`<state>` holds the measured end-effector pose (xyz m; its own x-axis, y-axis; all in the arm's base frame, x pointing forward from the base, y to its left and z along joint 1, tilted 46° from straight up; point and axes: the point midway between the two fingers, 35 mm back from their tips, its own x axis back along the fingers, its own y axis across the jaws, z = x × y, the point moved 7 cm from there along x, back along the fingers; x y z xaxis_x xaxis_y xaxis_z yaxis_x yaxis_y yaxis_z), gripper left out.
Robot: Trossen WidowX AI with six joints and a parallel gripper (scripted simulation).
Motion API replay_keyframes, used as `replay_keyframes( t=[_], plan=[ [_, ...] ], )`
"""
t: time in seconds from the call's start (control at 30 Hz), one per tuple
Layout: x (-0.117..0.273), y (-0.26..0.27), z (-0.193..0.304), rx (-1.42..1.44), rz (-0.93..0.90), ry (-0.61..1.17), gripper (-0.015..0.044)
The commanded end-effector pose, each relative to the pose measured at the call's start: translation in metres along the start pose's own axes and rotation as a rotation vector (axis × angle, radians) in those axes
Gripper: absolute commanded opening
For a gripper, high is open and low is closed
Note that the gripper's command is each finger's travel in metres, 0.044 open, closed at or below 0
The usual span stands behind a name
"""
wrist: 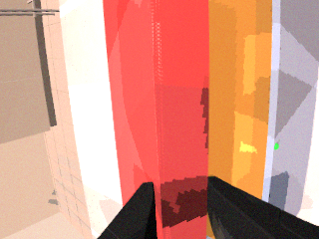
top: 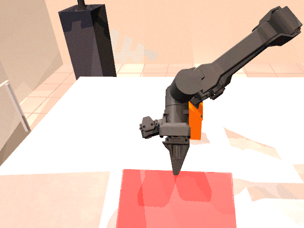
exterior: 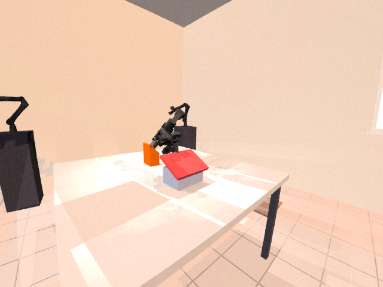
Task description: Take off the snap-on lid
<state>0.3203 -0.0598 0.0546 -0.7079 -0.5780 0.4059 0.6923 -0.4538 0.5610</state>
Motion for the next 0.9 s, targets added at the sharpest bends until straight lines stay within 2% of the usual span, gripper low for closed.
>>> replay_keyframes(
  t=[0.0,0.87],
  plan=[
    [0.002,0.012,0.001,0.016,-0.010,0.003,0.0000],
    [0.007,0.052,0.002,0.017,-0.010,0.002,0.0000]
  ],
)
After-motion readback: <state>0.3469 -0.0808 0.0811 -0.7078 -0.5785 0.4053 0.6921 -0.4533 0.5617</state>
